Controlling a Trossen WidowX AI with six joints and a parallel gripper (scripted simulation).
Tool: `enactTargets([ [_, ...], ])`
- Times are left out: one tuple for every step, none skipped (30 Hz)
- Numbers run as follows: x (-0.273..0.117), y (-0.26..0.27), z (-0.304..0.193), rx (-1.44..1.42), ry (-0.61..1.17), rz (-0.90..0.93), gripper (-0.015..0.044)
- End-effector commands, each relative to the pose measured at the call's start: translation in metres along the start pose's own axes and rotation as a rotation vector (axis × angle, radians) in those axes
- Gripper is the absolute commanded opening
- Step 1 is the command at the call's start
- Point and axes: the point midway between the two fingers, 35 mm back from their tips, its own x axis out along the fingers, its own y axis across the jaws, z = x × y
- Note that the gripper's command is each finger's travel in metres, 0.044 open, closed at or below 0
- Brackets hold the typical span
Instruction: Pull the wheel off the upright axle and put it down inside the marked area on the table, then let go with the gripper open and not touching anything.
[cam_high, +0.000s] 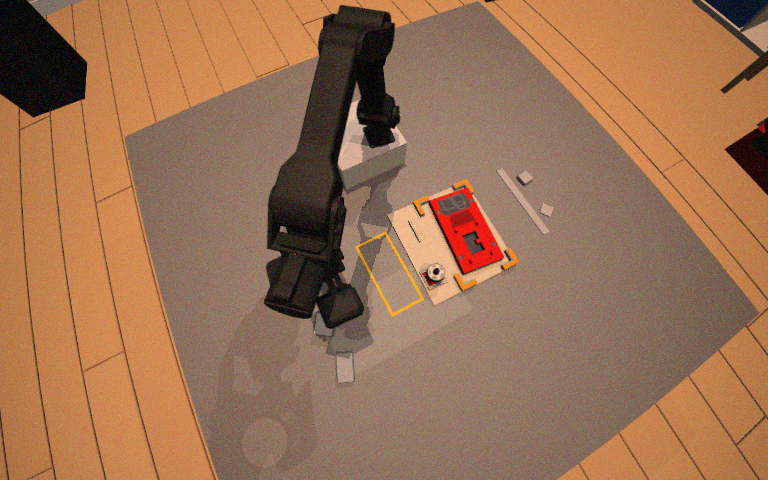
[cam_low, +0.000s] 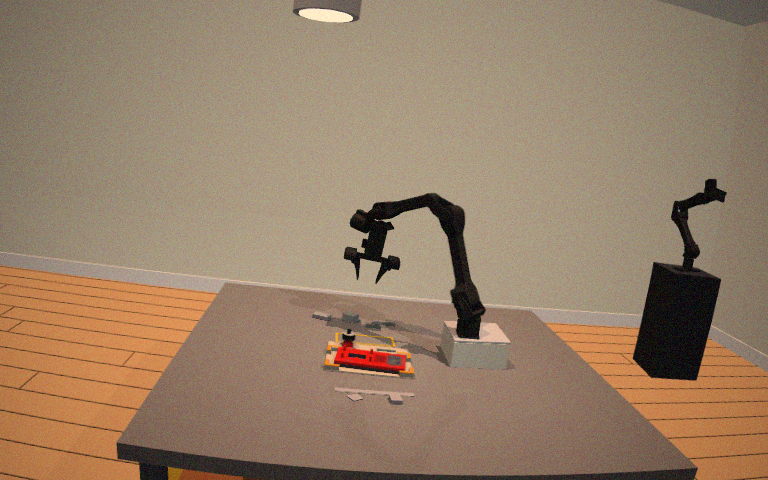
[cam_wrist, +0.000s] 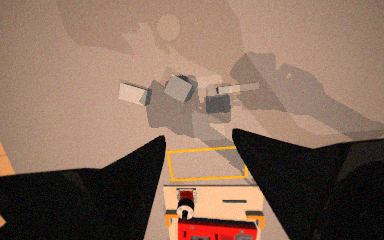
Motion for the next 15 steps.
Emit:
enactTargets([
  [0.011,0.024,-0.051,-0.015,0.053,-0.013,0.0300],
  [0.012,0.028,-0.063,-0.020,0.063,-0.016,0.0300],
  [0.013,0.033,-0.075,-0.025,0.072,-0.019,0.0300],
  [0.015,0.037,-0.087,-0.029,0.082,-0.022,0.0300],
  [0.016,0.041,-0.099,-0.033,0.091,-0.026,0.0300],
  [0.017,0.044,-0.110,-0.036,0.099,-0.030,0.0300],
  [0.018,0.047,-0.122,-0.039,0.107,-0.035,0.0300],
  [0.019,0.049,-0.135,-0.037,0.116,-0.041,0.0300],
  [0.021,0.051,-0.147,-0.036,0.124,-0.048,0.0300],
  [0.022,0.052,-0.160,-0.034,0.131,-0.055,0.0300],
  [0.023,0.053,-0.173,-0.032,0.138,-0.063,0.0300],
  [0.024,0.054,-0.186,-0.031,0.145,-0.071,0.0300],
  [0.025,0.054,-0.198,-0.029,0.151,-0.080,0.0300],
  [0.025,0.054,-0.209,-0.028,0.155,-0.087,0.0300],
  [0.026,0.054,-0.215,-0.027,0.158,-0.091,0.0300],
])
